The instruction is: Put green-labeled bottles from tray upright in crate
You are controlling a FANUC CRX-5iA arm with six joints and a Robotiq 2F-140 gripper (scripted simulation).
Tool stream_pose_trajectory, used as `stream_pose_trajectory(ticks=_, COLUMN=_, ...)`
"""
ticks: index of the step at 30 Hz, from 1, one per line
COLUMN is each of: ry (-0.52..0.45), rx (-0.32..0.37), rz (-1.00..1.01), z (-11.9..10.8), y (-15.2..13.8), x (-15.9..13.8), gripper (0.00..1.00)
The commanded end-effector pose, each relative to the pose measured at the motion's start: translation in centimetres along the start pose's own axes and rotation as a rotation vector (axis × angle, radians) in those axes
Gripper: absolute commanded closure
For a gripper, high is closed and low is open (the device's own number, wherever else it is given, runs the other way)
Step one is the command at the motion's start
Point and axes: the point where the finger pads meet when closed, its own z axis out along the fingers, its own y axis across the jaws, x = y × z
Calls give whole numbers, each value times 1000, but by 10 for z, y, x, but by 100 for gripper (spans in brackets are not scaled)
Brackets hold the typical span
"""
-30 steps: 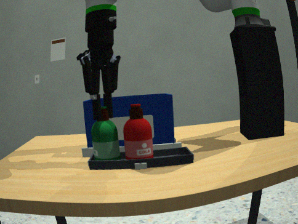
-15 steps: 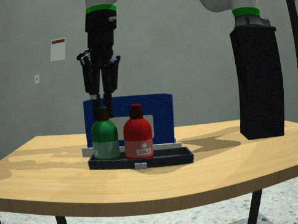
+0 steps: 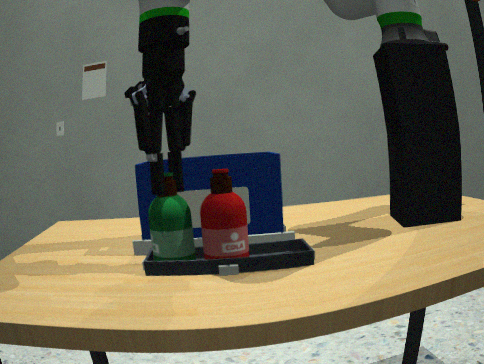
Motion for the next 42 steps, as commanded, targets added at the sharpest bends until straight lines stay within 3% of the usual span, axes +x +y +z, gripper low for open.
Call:
stream_pose_trajectory(ticks=1, ry=1, rx=2, rz=0, z=-1, y=-1, x=0, gripper=90)
stream_pose_trajectory(ticks=42, ry=1, rx=2, rz=0, z=-10, y=-1, x=0, gripper=90)
